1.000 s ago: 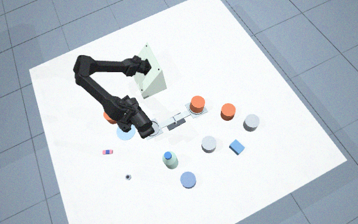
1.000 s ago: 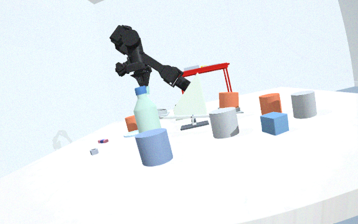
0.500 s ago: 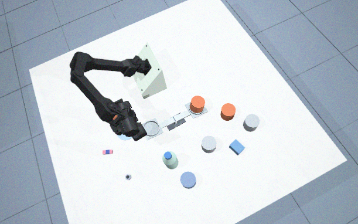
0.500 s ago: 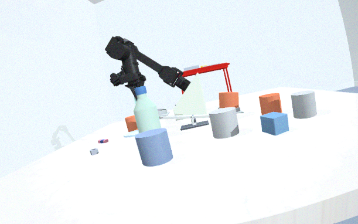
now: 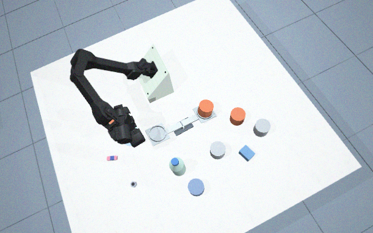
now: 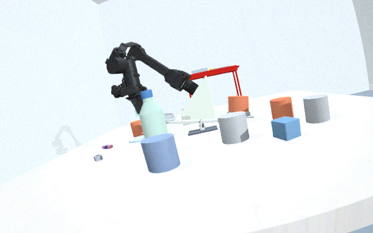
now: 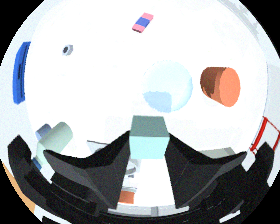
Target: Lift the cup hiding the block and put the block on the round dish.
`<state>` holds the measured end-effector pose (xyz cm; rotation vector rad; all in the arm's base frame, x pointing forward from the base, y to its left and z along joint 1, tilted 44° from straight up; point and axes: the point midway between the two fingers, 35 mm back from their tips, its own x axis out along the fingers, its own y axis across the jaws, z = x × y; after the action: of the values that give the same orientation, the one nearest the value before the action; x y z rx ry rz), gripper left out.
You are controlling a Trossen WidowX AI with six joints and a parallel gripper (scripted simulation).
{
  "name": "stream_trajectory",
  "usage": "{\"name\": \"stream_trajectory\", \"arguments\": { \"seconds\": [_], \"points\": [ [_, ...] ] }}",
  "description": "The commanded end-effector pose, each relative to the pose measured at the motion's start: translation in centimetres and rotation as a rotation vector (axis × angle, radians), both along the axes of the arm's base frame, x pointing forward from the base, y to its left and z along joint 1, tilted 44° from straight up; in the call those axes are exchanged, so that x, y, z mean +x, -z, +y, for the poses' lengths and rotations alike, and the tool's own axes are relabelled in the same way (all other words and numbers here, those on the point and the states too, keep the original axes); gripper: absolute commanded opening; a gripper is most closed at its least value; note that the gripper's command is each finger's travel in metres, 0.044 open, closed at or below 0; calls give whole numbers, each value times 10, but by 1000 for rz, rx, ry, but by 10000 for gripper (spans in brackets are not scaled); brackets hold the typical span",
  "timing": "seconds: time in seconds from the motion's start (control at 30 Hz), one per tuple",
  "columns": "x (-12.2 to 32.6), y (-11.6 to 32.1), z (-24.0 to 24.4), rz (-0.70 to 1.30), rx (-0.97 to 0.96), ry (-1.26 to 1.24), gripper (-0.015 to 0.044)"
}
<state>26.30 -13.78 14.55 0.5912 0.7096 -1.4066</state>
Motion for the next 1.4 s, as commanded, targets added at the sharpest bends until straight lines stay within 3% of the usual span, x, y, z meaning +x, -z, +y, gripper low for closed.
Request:
{"name": "stream_trajectory", "arguments": {
  "seconds": [0.0, 0.6, 1.37],
  "points": [
    [-6, -1, -10, 0, -2, -4, 0],
    [-36, -6, -48, 4, -43, 0, 0],
    [-35, 29, -82, 4, -46, 0, 0]
  ]
}}
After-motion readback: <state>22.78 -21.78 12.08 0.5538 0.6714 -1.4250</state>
